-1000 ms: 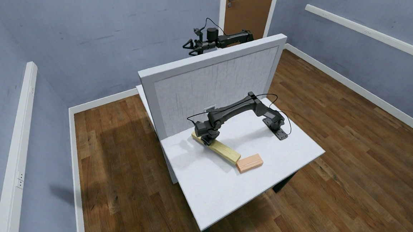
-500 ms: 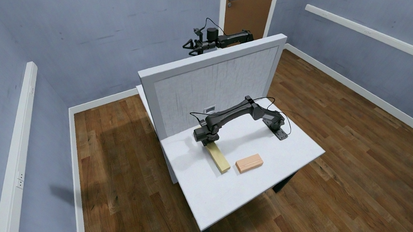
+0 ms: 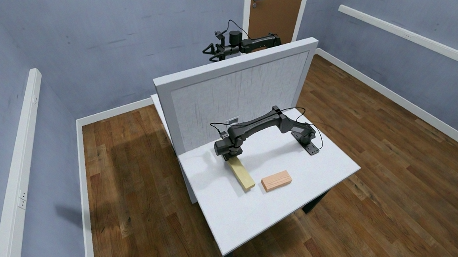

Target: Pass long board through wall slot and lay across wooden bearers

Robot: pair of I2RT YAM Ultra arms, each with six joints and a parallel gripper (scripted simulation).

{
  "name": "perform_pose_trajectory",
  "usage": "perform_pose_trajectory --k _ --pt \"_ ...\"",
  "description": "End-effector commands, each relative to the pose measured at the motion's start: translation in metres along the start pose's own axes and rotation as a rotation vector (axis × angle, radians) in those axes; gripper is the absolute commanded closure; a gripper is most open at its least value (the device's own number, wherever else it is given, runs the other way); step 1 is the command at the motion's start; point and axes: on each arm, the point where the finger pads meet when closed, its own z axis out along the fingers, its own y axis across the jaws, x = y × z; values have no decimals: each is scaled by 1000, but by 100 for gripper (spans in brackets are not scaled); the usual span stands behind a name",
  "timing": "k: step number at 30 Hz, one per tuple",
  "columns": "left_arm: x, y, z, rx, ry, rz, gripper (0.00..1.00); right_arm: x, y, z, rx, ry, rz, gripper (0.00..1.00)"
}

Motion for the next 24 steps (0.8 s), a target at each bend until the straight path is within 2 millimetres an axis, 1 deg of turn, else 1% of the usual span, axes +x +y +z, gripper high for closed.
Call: perform_pose_trajectory --k 1,2,9,12,13,15,16,17,19,22,23,24 --pt "-10 10 -23 -76 -32 17 100 -1 5 -3 -16 3 0 0" --pt "-9 9 -19 -70 -31 17 100 -1 5 -3 -16 3 0 0" --pt "-11 10 -13 -80 -32 35 100 -1 5 -3 -16 3 0 0" --pt "-10 10 -5 -82 -32 40 100 -1 5 -3 -16 3 0 0" --pt "-10 7 -6 -65 -30 27 100 -1 5 -3 -16 3 0 0" --pt "-10 7 -6 -65 -30 27 100 -1 5 -3 -16 3 0 0" --pt "-7 11 -2 -85 -32 37 100 -1 5 -3 -16 3 0 0" --pt "-10 10 -1 -85 -32 46 100 -1 5 -3 -16 3 0 0" --pt "-4 11 -3 -84 -31 29 100 -1 5 -3 -16 3 0 0" --pt "-6 12 -5 -91 -32 39 100 -1 5 -3 -16 3 0 0" --pt "-6 9 -2 -80 -31 37 100 -1 5 -3 -16 3 0 0" --pt "-7 12 -5 -91 -32 40 100 -1 5 -3 -16 3 0 0"
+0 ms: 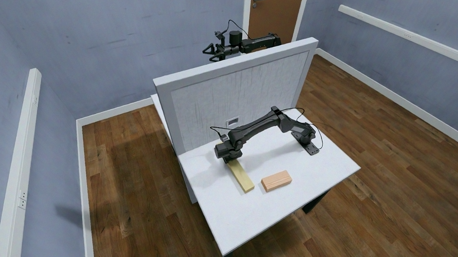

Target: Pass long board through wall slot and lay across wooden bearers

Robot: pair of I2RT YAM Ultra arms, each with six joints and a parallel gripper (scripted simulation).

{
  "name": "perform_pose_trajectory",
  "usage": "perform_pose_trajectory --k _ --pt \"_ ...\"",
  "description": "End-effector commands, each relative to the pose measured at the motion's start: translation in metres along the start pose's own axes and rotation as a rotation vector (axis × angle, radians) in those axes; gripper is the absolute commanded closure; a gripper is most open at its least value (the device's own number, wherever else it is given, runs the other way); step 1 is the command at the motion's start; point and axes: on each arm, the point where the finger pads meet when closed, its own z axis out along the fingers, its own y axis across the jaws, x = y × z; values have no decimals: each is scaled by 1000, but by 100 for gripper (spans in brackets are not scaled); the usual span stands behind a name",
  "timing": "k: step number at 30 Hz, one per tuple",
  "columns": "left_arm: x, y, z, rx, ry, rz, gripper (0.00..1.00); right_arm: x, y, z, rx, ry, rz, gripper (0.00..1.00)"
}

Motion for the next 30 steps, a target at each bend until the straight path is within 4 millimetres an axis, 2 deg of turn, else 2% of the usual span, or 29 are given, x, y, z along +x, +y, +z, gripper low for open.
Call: perform_pose_trajectory --k 1,8,10,12,13,14,15,17,18,19,21,25,28,30 --pt "-17 15 -32 -96 -33 39 100 -1 5 -3 -16 3 0 0" --pt "-13 8 -29 -67 -29 26 100 -1 5 -3 -16 3 0 0" --pt "-11 7 -20 -59 -28 30 100 -1 5 -3 -16 3 0 0" --pt "-13 9 -21 -64 -28 33 100 -1 5 -3 -16 3 0 0" --pt "-17 16 -29 -97 -32 46 100 -1 5 -3 -16 3 0 0" --pt "-18 15 -27 -93 -32 47 100 -1 5 -3 -16 3 0 0" --pt "-14 7 -16 -61 -28 33 100 -1 5 -3 -16 3 0 0" --pt "-14 8 -12 -62 -29 35 100 -1 5 -3 -16 3 0 0" --pt "-10 12 -19 -80 -30 27 100 -1 5 -3 -16 3 0 0" --pt "-9 15 -33 -94 -32 21 30 -1 5 -3 -16 3 0 0" --pt "-15 13 -32 -92 -33 34 30 -1 5 -3 -16 3 0 0" --pt "-16 13 -31 -90 -33 35 30 -1 5 -3 -16 3 0 0" --pt "-9 8 -12 -44 -27 21 30 -1 5 -3 -16 3 0 0" --pt "-13 11 -22 -69 -30 28 30 -1 5 -3 -16 3 0 0"
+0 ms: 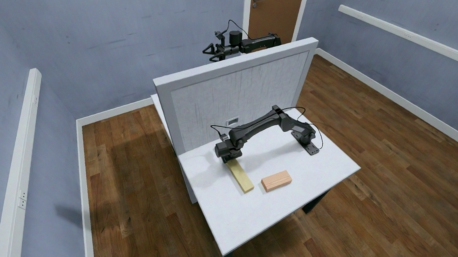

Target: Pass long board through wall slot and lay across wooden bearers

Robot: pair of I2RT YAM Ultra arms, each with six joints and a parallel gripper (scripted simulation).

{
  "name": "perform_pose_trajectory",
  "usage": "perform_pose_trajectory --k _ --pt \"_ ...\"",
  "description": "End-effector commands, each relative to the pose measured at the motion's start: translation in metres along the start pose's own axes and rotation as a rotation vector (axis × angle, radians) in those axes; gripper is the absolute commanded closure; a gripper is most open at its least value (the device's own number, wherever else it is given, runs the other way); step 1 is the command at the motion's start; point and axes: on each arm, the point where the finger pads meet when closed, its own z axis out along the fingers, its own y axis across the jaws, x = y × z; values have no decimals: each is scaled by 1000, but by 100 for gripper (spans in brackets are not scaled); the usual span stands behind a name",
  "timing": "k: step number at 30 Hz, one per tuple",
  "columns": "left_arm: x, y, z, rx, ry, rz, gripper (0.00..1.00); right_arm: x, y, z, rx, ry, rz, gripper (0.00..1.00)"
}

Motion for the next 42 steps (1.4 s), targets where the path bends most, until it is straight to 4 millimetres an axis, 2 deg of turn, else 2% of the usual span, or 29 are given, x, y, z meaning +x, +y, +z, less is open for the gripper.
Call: perform_pose_trajectory --k 1,4,5,8,12,13,14,17,19,20,22,24,26,27,29,30,34,35,37,38,39,42 --pt "-11 7 -15 -34 -25 17 30 -1 5 -3 -16 3 0 0" --pt "-11 7 -15 -34 -25 17 30 -1 5 -3 -16 3 0 0" --pt "-7 8 -31 -52 -26 14 30 -1 5 -3 -16 3 0 0" --pt "-7 6 -36 -49 -26 13 30 -1 5 -3 -16 3 0 0" --pt "-7 9 -36 -57 -26 14 30 -1 5 -3 -16 3 0 0" --pt "-7 4 -20 -16 -23 13 30 -1 5 -3 -16 3 0 0" --pt "-8 3 -13 -9 -22 16 30 -1 5 -3 -16 3 0 0" --pt "-9 4 -16 -13 -23 17 30 -1 5 -3 -16 3 0 0" --pt "-13 7 -26 -37 -26 25 30 -1 5 -3 -16 3 0 0" --pt "-7 3 -48 -37 -25 12 30 -1 5 -3 -16 3 0 0" --pt "-7 0 -55 -28 -24 11 30 -1 5 -3 -16 3 0 0" --pt "0 -5 -43 28 -19 -5 30 -1 5 -3 -16 3 0 0" --pt "-1 -2 -54 13 -21 -2 30 -1 5 -3 -16 3 0 0" --pt "-1 7 -52 -22 -23 4 30 -1 5 -3 -16 3 0 0" --pt "-1 7 -52 -22 -23 4 30 -1 5 -3 -16 3 0 0" --pt "-2 -1 -62 0 -22 1 30 -1 5 -3 -16 3 0 0" --pt "-3 -7 -78 20 -21 0 30 -1 5 -3 -16 3 0 0" --pt "-12 0 -71 -4 -23 22 30 -1 5 -3 -16 3 0 0" --pt "-14 3 -68 -20 -25 18 30 -1 5 -3 -16 3 0 0" --pt "-18 4 -85 -57 -28 29 30 -1 5 -3 -16 3 0 0" --pt "-15 6 -77 -59 -28 32 30 -1 5 -3 -16 3 0 0" --pt "-4 1 -78 -39 -25 11 30 -1 5 -3 -16 3 0 0"
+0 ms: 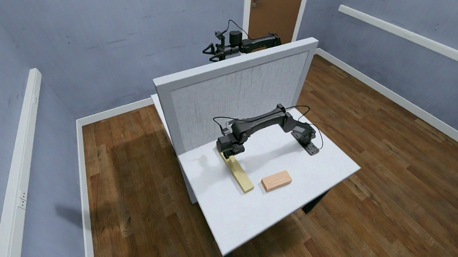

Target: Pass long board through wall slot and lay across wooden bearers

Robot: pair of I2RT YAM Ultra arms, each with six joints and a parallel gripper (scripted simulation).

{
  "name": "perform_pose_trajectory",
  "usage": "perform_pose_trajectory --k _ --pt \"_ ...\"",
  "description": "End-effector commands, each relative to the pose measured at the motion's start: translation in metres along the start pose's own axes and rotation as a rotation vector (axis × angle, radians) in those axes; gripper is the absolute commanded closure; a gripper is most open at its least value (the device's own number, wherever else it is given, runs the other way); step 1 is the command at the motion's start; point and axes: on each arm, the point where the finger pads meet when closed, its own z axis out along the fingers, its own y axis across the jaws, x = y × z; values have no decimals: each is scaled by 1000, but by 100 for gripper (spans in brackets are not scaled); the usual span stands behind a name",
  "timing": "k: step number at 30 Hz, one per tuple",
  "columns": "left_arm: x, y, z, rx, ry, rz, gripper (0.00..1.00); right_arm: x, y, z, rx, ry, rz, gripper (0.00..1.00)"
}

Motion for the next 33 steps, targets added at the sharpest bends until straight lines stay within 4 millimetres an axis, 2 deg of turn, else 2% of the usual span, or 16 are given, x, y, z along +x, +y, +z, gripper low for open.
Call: perform_pose_trajectory --k 1,4,6,8,10,12,29,30,33 --pt "0 -5 -10 5 -21 -3 30 -1 5 -3 -16 3 0 0" --pt "-3 -7 -8 12 -20 2 30 -1 5 -3 -16 3 0 0" --pt "3 1 -5 0 -21 -4 30 -1 5 -3 -16 3 0 0" --pt "-6 0 -3 4 -22 13 30 -1 5 -3 -16 3 0 0" --pt "-7 0 -6 -1 -22 11 30 -1 5 -3 -16 3 0 0" --pt "-10 1 -17 -24 -24 18 30 -1 5 -3 -16 3 0 0" --pt "-10 1 -17 -26 -24 19 28 -1 5 -3 -16 3 0 0" --pt "7 2 -5 1 -18 -75 28 -1 5 -3 -16 3 0 0" --pt "10 1 -5 9 -20 -277 28 -1 5 -3 -16 3 0 0"
